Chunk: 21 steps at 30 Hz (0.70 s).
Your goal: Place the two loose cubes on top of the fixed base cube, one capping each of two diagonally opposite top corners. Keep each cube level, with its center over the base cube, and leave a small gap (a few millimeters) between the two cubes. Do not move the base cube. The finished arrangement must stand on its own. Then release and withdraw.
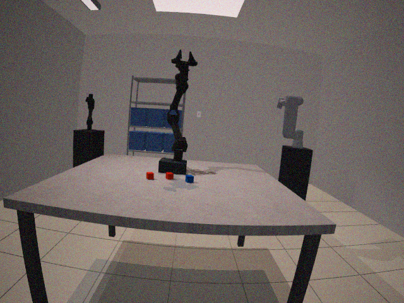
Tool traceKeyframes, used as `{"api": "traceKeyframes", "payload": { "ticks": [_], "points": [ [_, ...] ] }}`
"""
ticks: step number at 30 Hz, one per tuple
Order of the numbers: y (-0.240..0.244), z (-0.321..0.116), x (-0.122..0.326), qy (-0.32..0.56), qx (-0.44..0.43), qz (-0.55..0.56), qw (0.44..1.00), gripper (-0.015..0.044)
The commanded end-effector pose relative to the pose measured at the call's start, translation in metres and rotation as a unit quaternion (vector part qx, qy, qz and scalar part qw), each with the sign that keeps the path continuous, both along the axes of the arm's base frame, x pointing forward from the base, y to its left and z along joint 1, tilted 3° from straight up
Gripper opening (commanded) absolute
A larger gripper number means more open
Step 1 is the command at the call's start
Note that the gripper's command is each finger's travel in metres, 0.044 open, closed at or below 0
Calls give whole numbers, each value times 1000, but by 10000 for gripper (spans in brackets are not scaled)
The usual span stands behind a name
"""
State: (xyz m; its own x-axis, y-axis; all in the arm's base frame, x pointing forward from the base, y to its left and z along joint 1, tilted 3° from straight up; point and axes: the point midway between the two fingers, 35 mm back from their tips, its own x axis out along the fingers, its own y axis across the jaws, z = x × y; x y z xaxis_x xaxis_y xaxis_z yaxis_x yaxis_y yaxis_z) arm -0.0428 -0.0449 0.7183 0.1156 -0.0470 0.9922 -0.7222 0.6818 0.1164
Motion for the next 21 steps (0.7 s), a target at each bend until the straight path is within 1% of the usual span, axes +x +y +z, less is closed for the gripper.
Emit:
{"api": "traceKeyframes", "payload": {
  "ticks": [1, 5, 12, 16, 21],
  "points": [
    [1, 0, 1, 1, -1, 0, 1000, 374],
    [19, -1, 26, 28, -19, -2, 999, 269],
    [69, -17, 124, 154, -83, -21, 984, 265],
    [82, -29, 162, 206, -103, -29, 973, 265],
    [98, -59, 228, 300, -134, -43, 943, 265]
  ]
}}
